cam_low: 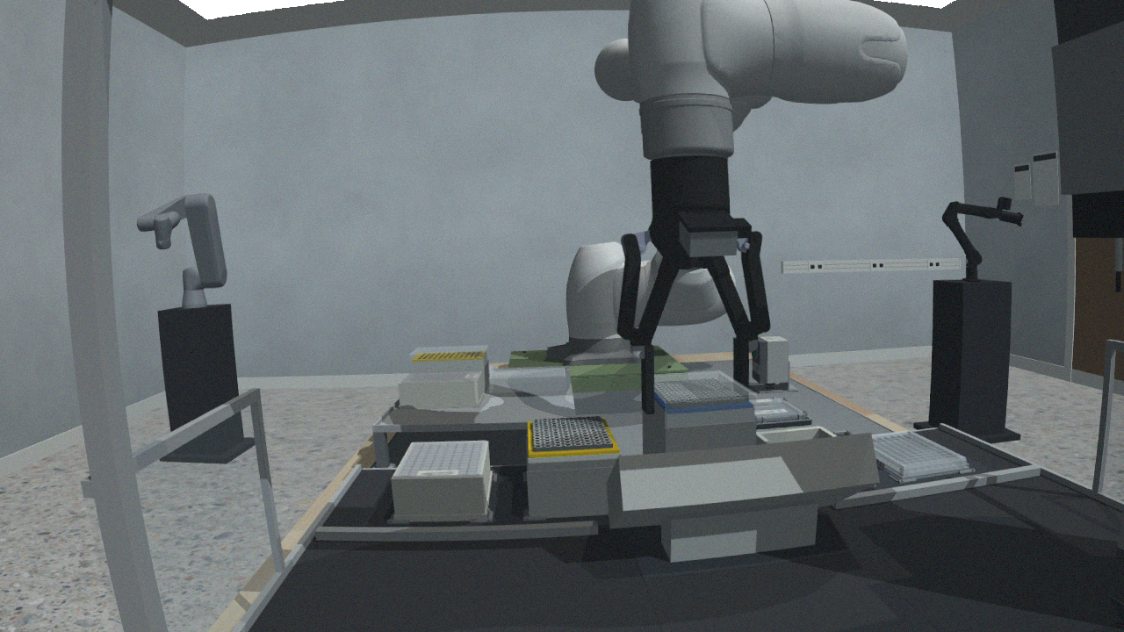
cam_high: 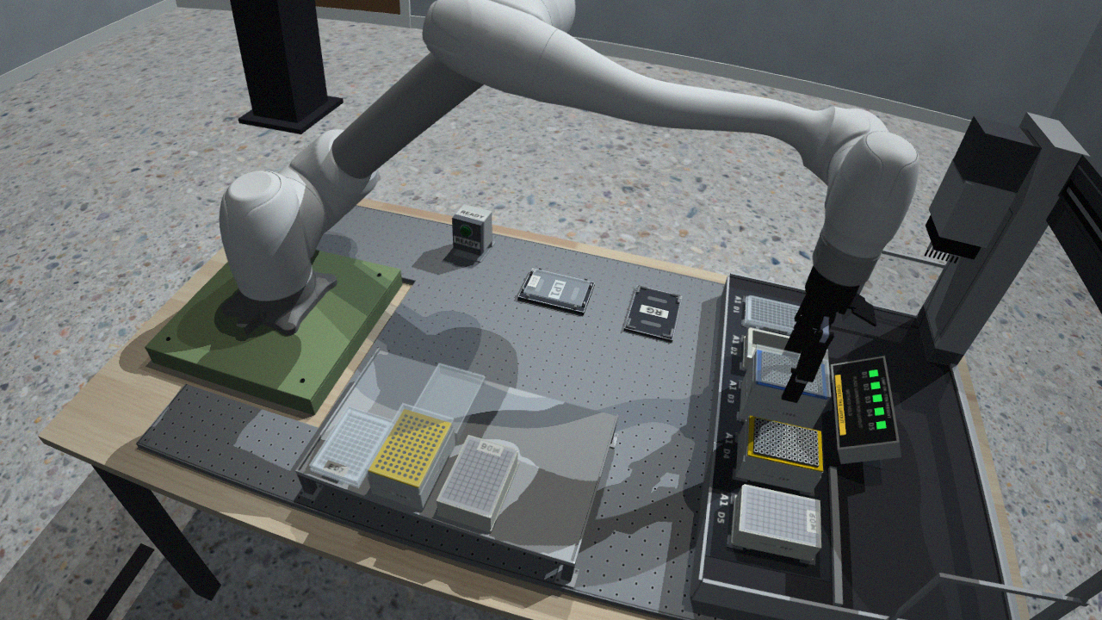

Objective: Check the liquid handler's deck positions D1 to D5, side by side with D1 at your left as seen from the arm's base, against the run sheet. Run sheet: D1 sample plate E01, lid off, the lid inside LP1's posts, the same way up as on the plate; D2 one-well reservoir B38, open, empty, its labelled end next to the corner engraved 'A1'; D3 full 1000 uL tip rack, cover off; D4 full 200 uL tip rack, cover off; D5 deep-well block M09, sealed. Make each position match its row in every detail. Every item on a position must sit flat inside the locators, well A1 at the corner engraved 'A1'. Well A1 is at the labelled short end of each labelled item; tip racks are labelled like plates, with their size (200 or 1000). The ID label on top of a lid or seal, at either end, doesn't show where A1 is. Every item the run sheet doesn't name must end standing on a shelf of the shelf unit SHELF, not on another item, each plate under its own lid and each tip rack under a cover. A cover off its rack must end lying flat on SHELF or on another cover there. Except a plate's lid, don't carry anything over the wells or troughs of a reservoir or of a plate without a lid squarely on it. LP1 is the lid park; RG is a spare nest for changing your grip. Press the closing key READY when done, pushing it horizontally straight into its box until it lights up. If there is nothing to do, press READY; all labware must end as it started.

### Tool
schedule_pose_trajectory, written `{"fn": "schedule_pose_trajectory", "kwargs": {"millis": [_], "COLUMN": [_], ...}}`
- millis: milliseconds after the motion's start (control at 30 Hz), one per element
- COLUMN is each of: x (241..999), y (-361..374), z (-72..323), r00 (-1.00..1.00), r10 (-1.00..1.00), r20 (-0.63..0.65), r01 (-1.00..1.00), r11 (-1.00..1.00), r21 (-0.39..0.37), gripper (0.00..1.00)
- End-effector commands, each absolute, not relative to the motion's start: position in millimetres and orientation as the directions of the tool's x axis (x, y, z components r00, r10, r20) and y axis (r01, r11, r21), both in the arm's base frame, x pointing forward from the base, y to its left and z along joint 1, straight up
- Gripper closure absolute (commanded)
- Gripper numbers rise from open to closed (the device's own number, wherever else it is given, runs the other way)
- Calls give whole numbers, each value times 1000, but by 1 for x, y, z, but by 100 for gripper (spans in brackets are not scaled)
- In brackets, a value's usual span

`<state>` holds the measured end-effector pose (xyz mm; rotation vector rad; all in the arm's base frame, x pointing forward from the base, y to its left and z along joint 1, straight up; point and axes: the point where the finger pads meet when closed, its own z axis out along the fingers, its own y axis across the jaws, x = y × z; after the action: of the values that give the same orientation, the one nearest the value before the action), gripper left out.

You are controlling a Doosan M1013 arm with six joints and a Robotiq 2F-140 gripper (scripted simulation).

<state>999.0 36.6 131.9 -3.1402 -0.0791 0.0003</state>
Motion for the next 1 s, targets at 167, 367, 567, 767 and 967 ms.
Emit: {"fn": "schedule_pose_trajectory", "kwargs": {"millis": [167, 367, 567, 767, 967], "x": [999, 999, 999, 999, 999], "y": [37, 37, 37, 37, 37], "z": [142, 149, 159, 169, 175], "r00": [999, 999, 999, 999, 999], "r10": [50, 50, 50, 50, 50], "r20": [2, 2, 2, 2, 2], "r01": [50, 50, 50, 50, 50], "r11": [-999, -999, -999, -999, -999], "r21": [-1, -1, -1, -1, -1], "gripper": [90, 90, 90, 90, 90]}}
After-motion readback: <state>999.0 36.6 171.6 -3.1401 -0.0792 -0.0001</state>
